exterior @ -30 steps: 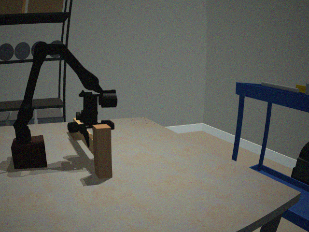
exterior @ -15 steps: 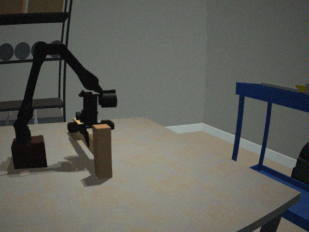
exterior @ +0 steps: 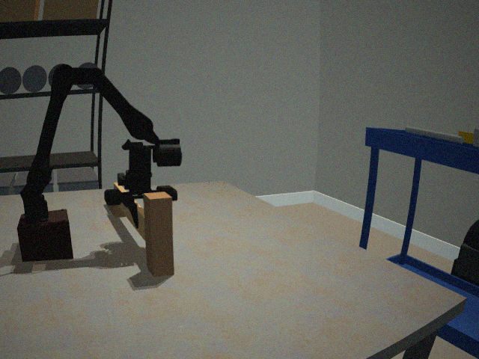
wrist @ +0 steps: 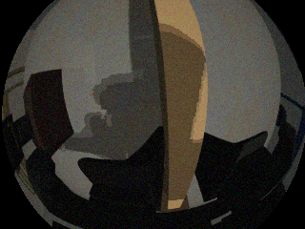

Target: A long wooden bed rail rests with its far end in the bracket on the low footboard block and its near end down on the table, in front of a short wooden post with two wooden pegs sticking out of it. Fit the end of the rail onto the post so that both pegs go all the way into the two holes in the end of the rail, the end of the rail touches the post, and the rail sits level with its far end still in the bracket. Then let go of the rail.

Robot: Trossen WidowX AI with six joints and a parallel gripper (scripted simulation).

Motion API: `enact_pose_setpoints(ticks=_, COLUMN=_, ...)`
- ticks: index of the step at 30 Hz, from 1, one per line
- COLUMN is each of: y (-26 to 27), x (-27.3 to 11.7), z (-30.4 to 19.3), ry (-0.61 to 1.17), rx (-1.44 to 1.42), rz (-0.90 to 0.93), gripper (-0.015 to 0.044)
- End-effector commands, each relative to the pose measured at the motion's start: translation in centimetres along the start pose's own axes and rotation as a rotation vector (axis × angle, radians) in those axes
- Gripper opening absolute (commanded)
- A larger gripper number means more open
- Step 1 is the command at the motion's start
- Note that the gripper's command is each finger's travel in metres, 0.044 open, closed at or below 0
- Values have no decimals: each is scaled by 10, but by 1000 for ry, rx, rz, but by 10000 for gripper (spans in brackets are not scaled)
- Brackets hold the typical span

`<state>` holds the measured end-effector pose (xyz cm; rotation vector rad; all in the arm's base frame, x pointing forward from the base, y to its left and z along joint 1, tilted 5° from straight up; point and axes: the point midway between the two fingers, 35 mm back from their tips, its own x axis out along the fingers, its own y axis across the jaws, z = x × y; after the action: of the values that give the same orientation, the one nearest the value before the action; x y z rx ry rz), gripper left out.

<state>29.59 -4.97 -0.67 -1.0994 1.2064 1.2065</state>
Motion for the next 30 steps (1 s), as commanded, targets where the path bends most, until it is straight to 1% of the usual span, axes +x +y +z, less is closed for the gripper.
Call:
enact_pose_setpoints(ticks=1, y=-1, x=-1, z=-2, ry=1, rx=-3, rz=-3, gripper=0)
enact_pose_setpoints(ticks=30, y=-1, x=-1, z=3, ry=1, rx=-3, rz=-3, gripper=0)
